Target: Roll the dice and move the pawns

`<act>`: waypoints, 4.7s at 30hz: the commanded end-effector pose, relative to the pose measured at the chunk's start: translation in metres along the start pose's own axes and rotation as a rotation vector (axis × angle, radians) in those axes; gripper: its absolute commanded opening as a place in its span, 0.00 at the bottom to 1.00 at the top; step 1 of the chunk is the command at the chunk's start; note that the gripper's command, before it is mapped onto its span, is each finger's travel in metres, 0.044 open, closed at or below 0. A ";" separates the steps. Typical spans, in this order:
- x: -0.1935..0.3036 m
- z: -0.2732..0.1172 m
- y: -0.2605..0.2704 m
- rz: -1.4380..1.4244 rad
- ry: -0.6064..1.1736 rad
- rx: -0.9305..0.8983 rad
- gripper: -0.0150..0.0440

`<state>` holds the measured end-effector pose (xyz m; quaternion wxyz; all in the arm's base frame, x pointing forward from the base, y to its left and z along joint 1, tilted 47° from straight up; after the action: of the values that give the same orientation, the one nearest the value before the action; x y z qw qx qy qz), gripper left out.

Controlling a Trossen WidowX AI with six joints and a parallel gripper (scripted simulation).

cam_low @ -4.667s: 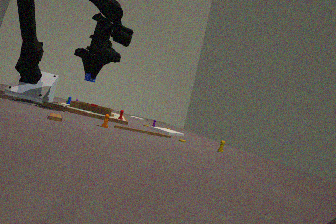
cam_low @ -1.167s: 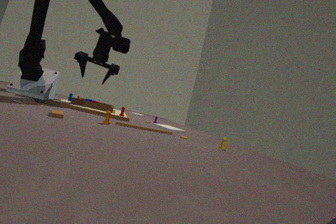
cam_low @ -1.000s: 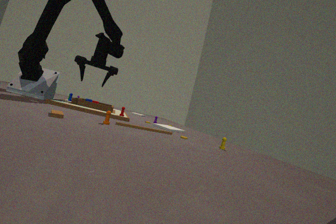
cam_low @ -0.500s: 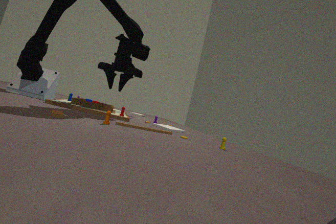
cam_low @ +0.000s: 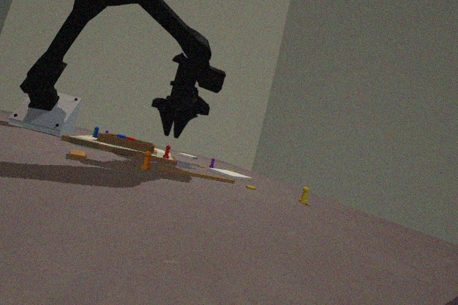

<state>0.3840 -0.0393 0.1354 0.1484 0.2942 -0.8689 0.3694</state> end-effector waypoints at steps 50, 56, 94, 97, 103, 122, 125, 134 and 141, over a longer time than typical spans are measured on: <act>-0.004 0.018 -0.001 -0.036 0.008 -0.001 0.25; -0.005 -0.016 0.000 -0.075 0.007 0.000 0.25; -0.091 0.007 0.102 0.000 0.005 -0.007 0.25; -0.091 0.021 0.102 0.000 0.005 -0.006 0.25; -0.091 0.034 0.102 0.000 0.006 -0.006 0.25; -0.091 0.046 0.102 0.004 0.002 -0.006 0.48; -0.091 0.046 0.102 0.004 0.002 -0.006 0.61; -0.092 0.036 0.102 0.003 0.002 -0.006 1.00; -0.091 -0.001 0.102 0.000 0.005 -0.007 1.00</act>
<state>0.3926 0.0536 0.0331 0.1470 0.2976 -0.8683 0.3686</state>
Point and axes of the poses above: the point midway between the two fingers, 35 mm back from their tips, its own z axis out along the fingers, its own y axis across the jaws, x = y × z, the point moved 6 cm from there along -z, back along the fingers, and after that the axes turned 10 degrees about -z, right-handed, at the moved point
